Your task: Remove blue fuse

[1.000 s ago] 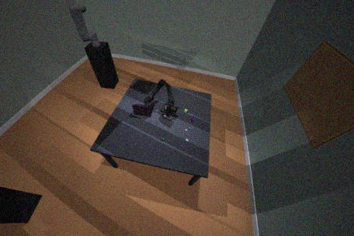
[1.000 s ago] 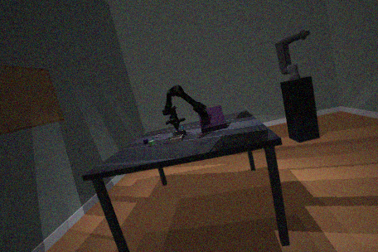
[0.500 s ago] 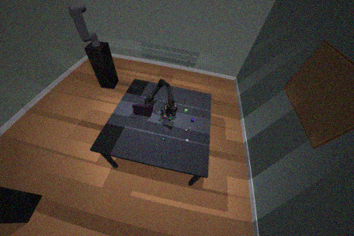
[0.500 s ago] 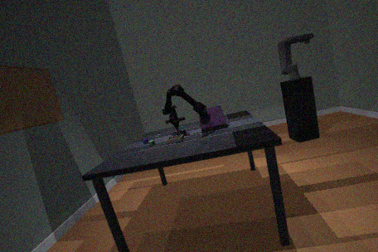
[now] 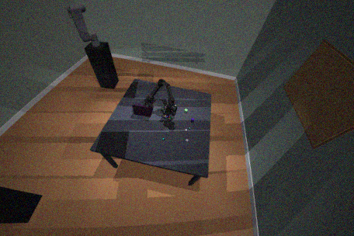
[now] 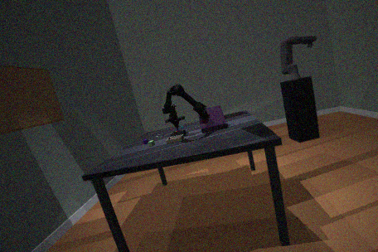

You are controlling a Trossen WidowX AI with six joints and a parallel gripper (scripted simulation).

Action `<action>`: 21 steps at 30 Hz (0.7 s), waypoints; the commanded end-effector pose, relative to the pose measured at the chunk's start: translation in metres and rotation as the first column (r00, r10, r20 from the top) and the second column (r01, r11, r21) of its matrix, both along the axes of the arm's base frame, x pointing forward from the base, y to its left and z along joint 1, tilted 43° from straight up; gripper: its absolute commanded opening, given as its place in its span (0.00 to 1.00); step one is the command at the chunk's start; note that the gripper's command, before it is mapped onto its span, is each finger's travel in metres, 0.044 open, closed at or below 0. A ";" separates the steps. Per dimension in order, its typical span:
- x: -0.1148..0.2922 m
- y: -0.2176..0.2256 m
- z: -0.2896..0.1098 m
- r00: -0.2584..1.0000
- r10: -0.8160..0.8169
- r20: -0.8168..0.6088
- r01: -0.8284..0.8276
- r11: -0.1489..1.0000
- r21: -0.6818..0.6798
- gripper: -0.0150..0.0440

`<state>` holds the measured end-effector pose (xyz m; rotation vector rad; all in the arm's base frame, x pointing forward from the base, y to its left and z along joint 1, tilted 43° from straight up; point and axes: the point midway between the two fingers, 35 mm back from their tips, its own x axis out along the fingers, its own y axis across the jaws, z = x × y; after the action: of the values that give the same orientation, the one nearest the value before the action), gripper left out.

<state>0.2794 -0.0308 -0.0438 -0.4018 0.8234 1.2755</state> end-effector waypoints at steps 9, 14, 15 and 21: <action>-0.001 -0.011 0.011 1.000 0.003 0.003 -0.003 1.000 -0.007 0.25; -0.001 -0.016 0.017 1.000 0.003 0.003 -0.003 1.000 -0.007 0.25; -0.001 -0.017 0.018 1.000 0.003 0.003 -0.003 1.000 -0.007 0.25; -0.001 -0.016 0.018 1.000 0.003 0.003 -0.003 1.000 -0.007 0.25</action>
<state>0.2774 -0.0459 -0.0279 -0.3994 0.8250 1.2754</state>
